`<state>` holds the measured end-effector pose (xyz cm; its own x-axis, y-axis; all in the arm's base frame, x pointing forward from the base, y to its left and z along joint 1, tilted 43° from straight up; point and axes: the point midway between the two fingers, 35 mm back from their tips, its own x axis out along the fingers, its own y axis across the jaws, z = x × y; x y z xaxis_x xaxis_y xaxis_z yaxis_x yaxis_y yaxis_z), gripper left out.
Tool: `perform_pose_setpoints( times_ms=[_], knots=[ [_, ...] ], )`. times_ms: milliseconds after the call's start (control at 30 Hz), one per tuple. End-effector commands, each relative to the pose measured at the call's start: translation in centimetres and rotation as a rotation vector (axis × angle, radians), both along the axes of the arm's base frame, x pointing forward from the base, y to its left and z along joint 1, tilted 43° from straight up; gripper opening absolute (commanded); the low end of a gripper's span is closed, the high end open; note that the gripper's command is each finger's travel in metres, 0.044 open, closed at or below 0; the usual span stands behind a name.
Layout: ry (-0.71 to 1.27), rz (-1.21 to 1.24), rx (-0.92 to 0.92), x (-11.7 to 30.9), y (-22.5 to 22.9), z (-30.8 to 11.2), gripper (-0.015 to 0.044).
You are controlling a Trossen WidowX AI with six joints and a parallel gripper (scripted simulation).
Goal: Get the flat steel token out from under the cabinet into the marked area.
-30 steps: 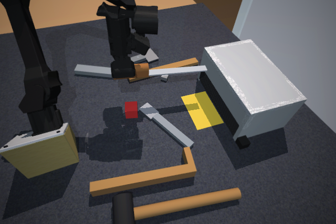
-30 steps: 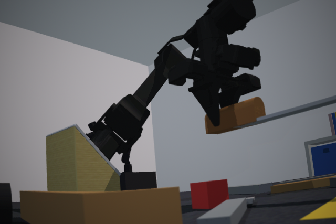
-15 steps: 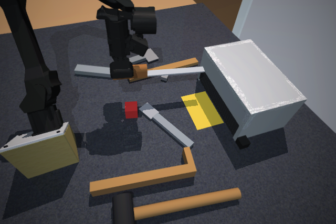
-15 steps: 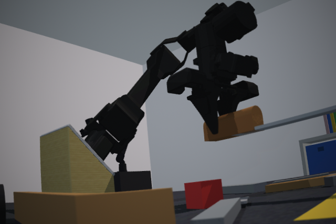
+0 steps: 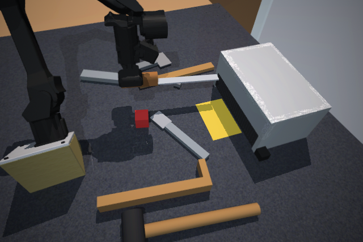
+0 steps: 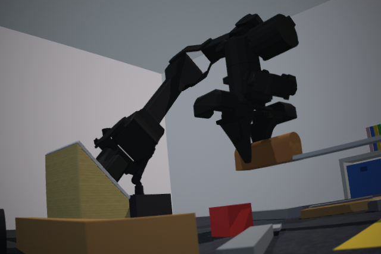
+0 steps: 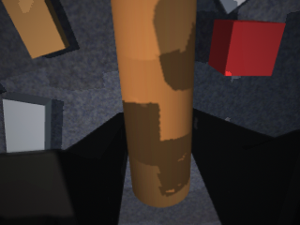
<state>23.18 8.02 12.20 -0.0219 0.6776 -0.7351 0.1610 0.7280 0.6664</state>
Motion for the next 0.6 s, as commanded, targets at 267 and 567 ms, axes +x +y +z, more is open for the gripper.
perform_pose_setpoints(
  times_ms=[267, 567],
  knots=[
    [-0.016, -0.01, 0.006, 0.0, 1.3, -0.6, 0.0],
    [-0.015, -0.011, 0.007, 0.0, 2.3, -1.4, 0.0]
  ],
)
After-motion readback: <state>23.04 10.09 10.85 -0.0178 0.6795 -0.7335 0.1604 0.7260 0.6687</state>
